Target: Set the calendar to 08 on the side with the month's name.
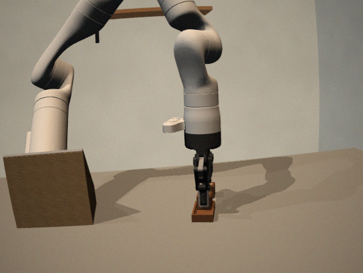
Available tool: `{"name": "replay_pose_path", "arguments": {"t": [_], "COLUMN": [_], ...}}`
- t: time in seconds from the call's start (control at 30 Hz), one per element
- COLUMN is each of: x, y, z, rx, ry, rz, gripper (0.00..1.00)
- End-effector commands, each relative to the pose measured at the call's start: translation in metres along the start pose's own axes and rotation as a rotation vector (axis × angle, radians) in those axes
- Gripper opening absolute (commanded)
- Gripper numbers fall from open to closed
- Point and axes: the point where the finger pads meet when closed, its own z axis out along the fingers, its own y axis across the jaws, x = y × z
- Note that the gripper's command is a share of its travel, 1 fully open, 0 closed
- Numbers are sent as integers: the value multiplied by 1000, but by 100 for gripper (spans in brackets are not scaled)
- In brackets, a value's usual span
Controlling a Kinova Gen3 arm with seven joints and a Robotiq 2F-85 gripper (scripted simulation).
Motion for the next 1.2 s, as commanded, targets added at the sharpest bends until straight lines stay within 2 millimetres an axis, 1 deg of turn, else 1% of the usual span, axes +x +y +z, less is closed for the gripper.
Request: {"name": "replay_pose_path", "arguments": {"t": [0.0,0.13,0.17,0.23,0.27,0.33,0.37,0.43,0.47,0.53,0.57,1.0,1.17], "x": [-1,-1,-1,-1,-1,-1,-1,-1,-1,-1,-1,-1,-1], "y": [0,0,0,0,0,0,0,0,0,0,0,0,0], "z": [-1,-1,-1,-1,-1,-1,-1,-1,-1,-1,-1,-1,-12], "rx": [1,1,1,1,1,1,1,1,1,1,1,1,1], "ry": [-2,-2,-2,-2,-2,-2,-2,-2,-2,-2,-2,-2,-2], "rz": [0,0,0,0,0,0,0,0,0,0,0,0,0], "gripper": [28,28,32,32,36,36,40,40,44,44,48,48,48]}}
